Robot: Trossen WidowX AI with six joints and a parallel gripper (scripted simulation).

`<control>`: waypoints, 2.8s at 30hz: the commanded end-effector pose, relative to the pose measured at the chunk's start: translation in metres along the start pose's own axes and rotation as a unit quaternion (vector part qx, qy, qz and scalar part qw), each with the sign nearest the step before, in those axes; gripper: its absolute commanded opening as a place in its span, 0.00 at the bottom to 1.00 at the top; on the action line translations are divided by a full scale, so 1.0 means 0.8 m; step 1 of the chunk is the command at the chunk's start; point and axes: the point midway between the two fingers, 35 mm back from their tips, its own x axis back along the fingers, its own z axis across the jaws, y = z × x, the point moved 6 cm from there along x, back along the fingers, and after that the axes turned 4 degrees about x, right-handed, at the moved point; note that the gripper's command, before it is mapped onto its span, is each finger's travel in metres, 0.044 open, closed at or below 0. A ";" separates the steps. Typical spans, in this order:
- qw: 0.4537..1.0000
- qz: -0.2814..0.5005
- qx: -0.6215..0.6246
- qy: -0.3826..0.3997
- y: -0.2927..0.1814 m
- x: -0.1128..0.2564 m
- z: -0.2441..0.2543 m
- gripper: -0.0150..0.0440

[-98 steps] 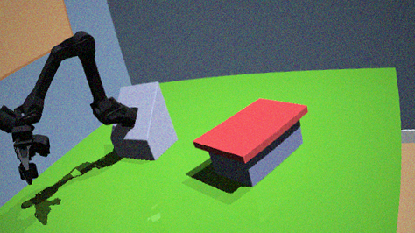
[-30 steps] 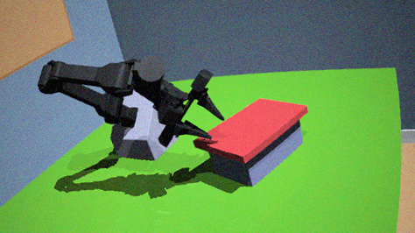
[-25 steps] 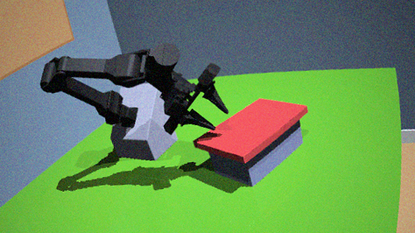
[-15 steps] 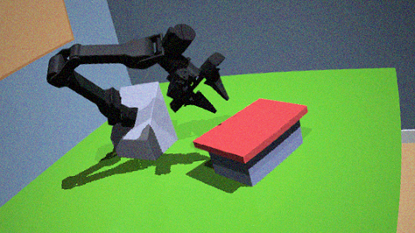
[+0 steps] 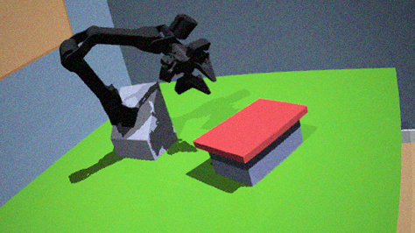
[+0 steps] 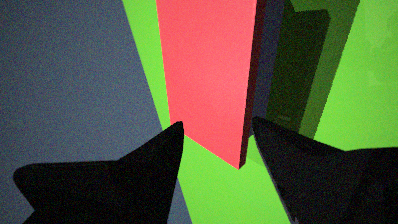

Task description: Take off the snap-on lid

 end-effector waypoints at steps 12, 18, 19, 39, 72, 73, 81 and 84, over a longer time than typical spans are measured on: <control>0.999 -0.017 -0.027 0.030 -0.011 0.004 -0.018 0.65; 0.999 -0.018 -0.027 0.031 -0.012 -0.032 -0.057 0.65; 0.999 -0.018 -0.027 0.032 -0.011 -0.035 -0.060 0.65; 0.999 -0.016 -0.028 0.027 -0.014 -0.050 -0.059 0.65; 0.999 -0.017 -0.027 0.030 -0.009 -0.116 -0.055 0.65; 0.999 -0.018 -0.027 0.031 -0.008 -0.118 -0.055 0.65; 0.999 -0.020 -0.026 0.033 -0.006 -0.123 -0.055 0.52; 0.999 -0.020 -0.026 0.033 -0.006 -0.123 -0.055 0.49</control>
